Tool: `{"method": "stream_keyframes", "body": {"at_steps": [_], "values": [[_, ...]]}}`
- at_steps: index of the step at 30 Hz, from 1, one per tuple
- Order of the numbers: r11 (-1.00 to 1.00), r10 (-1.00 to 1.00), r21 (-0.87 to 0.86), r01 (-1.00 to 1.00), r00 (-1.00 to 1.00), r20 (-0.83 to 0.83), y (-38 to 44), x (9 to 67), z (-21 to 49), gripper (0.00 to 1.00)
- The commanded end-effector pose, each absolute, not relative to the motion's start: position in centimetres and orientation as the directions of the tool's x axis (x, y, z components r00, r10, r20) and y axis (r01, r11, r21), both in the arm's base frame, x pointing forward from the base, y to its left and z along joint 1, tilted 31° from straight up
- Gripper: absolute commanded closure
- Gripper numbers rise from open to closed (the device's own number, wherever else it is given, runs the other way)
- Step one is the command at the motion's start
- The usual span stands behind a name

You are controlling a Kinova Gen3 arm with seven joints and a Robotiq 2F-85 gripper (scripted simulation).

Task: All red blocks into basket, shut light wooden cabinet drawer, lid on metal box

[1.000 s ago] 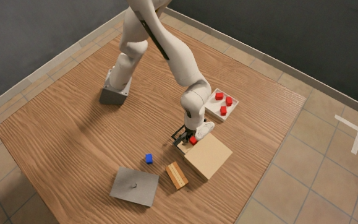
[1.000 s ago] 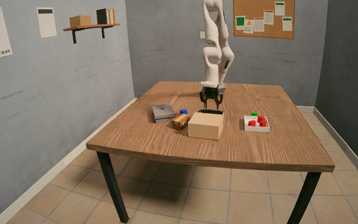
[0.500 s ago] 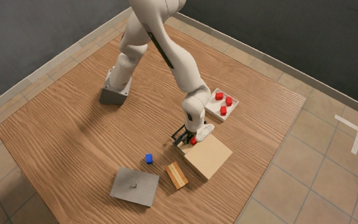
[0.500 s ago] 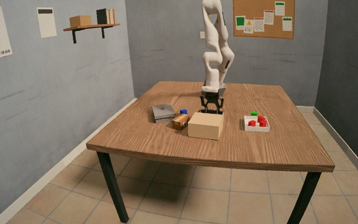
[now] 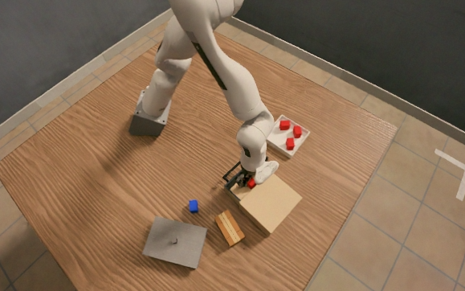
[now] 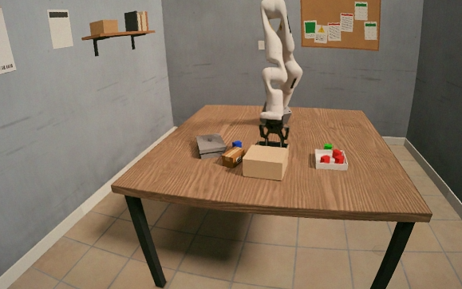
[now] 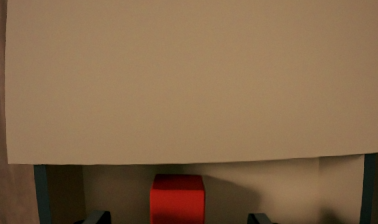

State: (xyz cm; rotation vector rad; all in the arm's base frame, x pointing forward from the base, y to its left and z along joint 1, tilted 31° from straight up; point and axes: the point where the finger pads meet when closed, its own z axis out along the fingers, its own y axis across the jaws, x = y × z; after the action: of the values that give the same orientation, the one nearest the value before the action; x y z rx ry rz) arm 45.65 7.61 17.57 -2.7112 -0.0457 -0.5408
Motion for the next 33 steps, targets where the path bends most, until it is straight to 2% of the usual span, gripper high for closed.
{"method": "stream_keyframes", "body": {"at_steps": [1,33], "values": [[-0.928,-0.043,-0.358,0.102,0.926,0.374,7.73,45.55,17.37,0.3],[-0.928,-0.043,-0.358,0.102,0.926,0.374,7.82,45.33,17.32,0.3]]}}
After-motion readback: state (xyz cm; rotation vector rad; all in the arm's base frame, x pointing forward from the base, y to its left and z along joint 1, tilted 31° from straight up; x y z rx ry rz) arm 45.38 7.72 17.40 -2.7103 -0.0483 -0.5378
